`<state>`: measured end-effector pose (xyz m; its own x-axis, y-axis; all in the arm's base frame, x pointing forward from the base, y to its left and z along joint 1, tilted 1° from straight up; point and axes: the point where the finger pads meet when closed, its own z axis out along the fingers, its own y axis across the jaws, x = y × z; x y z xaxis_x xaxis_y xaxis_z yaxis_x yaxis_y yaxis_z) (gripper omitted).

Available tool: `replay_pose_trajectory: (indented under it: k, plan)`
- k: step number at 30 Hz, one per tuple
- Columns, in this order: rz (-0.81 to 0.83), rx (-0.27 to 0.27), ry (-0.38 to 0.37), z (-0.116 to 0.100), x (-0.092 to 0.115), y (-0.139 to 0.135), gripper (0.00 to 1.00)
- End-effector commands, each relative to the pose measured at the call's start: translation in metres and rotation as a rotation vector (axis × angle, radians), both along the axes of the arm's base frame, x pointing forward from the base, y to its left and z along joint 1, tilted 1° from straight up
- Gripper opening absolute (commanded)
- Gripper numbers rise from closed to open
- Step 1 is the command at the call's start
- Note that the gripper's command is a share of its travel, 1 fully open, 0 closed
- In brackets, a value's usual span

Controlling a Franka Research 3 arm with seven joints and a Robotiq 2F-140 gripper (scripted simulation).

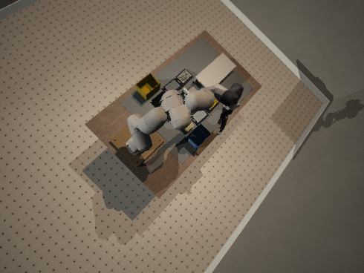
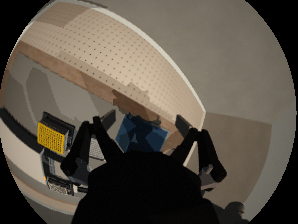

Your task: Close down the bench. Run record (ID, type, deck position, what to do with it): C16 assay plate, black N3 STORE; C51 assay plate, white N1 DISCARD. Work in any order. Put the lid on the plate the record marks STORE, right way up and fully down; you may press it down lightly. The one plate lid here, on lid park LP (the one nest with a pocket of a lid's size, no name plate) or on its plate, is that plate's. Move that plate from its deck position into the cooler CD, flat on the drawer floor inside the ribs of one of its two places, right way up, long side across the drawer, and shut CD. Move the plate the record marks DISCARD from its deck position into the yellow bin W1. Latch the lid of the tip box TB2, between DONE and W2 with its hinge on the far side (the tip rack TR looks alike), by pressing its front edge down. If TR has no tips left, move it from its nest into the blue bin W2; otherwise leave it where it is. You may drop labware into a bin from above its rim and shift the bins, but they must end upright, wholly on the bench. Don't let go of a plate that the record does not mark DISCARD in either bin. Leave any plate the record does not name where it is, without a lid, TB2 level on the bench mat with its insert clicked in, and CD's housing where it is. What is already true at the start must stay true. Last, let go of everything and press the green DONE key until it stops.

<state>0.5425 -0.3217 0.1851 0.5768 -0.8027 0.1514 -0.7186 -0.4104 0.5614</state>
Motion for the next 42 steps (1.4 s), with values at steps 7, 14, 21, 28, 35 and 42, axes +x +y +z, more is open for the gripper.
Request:
replay_pose_trajectory:
  k: [7, 14, 21, 28, 35, 42]
  plan:
    - [0.0, 0.0, 0.0, 0.0, 0.0, 0.0, 1.0]
    - [0.0, 0.0, 0.0, 0.0, 0.0, 0.0, 1.0]
    - [0.096, 0.076, -0.005, 0.001, 0.004, 0.02, 0.0]
    - [0.177, 0.135, -0.009, 0.004, 0.009, 0.052, 0.0]
    - [0.221, 0.167, -0.012, 0.006, 0.012, 0.077, 0.0]
    - [0.292, 0.217, -0.016, 0.009, 0.014, 0.112, 0.0]
